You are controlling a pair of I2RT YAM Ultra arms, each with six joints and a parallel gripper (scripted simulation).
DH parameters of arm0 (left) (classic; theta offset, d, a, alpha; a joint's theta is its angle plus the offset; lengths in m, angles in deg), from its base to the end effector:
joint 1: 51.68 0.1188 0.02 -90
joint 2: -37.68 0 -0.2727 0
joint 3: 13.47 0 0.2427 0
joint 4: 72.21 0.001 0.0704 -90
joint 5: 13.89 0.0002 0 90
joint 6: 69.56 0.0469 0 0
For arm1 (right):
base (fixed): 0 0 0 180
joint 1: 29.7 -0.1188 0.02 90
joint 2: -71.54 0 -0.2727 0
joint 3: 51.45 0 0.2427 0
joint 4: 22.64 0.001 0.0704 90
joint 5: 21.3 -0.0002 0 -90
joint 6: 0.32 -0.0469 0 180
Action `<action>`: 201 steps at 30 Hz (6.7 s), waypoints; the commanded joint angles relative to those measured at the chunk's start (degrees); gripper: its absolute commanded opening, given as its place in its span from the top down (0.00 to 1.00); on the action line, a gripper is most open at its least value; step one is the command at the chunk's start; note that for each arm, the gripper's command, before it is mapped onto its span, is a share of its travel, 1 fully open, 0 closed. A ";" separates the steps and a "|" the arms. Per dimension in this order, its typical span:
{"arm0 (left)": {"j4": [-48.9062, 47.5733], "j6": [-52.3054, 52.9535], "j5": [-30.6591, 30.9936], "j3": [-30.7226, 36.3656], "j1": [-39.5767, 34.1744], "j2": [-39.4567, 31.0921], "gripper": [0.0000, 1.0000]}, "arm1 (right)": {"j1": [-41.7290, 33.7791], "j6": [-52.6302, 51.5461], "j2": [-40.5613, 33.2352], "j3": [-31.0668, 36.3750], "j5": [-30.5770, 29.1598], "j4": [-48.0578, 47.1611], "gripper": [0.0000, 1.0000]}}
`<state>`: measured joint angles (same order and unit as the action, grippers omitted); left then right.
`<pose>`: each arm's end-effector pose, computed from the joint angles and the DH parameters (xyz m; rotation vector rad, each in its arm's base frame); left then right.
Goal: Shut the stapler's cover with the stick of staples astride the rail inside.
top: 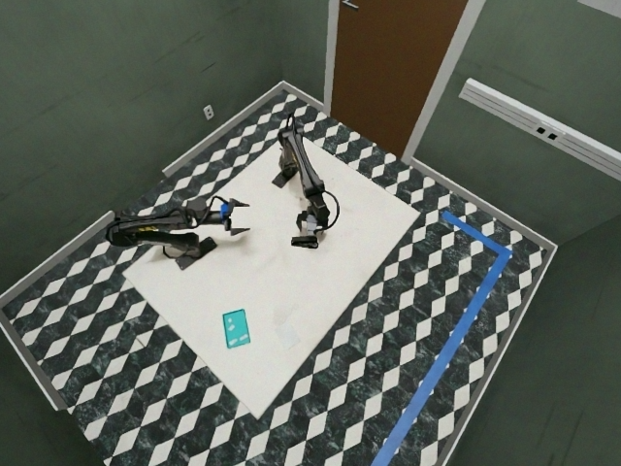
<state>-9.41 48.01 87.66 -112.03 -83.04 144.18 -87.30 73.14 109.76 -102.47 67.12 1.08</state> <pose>0.3167 -0.2028 0.2368 1.4180 2.4122 -0.2985 0.0847 0.1329 0.3189 -0.6302 1.7430 0.9018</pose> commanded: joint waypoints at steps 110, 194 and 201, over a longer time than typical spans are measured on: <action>-9.72 -0.24 0.66 3.86 -1.10 2.47 1.00 | 0.22 0.07 0.17 0.06 0.08 -1.06 0.00; -7.08 0.40 0.68 0.64 -0.32 5.87 1.00 | 0.22 0.07 0.17 0.06 0.08 -1.06 0.00; -7.92 0.37 0.68 1.30 -0.31 6.06 1.00 | 0.22 0.07 0.17 0.06 0.08 -1.06 0.00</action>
<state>-16.17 48.04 87.68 -111.12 -83.96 149.60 -87.30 73.14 109.76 -102.47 67.12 1.02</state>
